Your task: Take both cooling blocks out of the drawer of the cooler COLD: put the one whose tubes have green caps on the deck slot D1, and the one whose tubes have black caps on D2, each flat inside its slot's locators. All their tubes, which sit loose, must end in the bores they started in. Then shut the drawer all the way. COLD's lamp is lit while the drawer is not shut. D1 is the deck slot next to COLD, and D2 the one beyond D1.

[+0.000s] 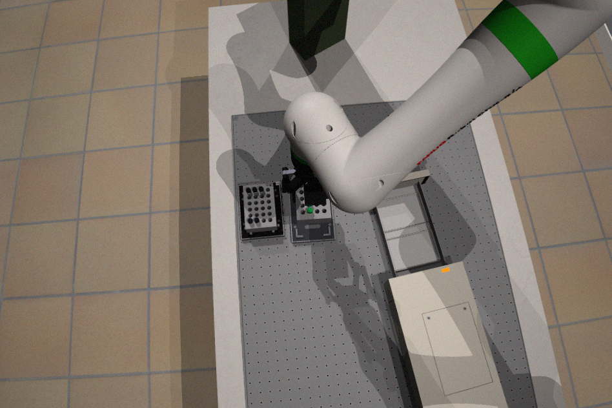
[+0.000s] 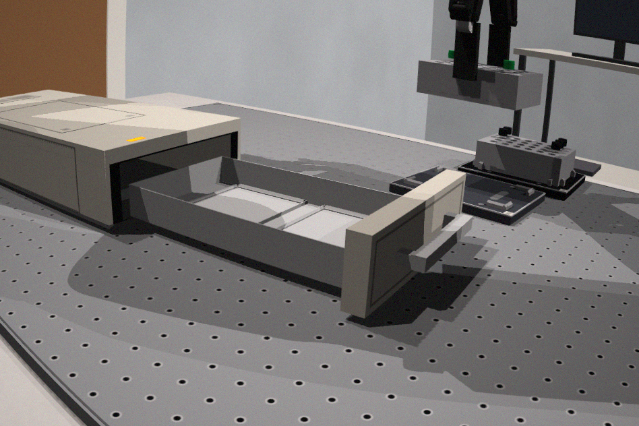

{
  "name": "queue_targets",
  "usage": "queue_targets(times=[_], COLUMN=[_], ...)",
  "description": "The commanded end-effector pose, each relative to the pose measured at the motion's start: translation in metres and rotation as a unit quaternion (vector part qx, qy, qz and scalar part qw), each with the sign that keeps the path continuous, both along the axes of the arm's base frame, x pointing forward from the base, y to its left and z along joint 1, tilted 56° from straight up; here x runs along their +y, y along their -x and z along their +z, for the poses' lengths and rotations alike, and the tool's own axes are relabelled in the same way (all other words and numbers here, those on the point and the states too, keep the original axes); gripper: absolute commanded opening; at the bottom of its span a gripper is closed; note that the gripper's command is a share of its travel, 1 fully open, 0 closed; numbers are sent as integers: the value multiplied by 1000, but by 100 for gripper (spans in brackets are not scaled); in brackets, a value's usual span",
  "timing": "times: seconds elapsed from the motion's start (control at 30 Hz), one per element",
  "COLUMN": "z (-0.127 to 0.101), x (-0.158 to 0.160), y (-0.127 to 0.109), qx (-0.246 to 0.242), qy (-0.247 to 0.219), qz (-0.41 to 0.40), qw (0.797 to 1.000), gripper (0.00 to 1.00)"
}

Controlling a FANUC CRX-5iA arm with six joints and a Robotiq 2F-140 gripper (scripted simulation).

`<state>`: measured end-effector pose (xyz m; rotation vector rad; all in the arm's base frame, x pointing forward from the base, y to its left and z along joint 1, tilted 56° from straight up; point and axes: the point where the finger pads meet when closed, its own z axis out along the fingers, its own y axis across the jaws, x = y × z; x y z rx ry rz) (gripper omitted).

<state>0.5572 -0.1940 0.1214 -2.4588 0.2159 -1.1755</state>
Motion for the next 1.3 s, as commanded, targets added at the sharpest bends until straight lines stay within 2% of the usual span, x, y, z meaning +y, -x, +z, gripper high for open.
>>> queue_targets(times=[0.0,0.13,0.63,1.27], z=[1,-10,-32,-44], x=[-1,4,16,22], y=[0,-14,-44,-61], qx=[0,0,0,0], qy=[1,1,1,1], qz=[0,0,0,0], qw=[1000,1000,1000,1000], gripper=[10,10,10,10])
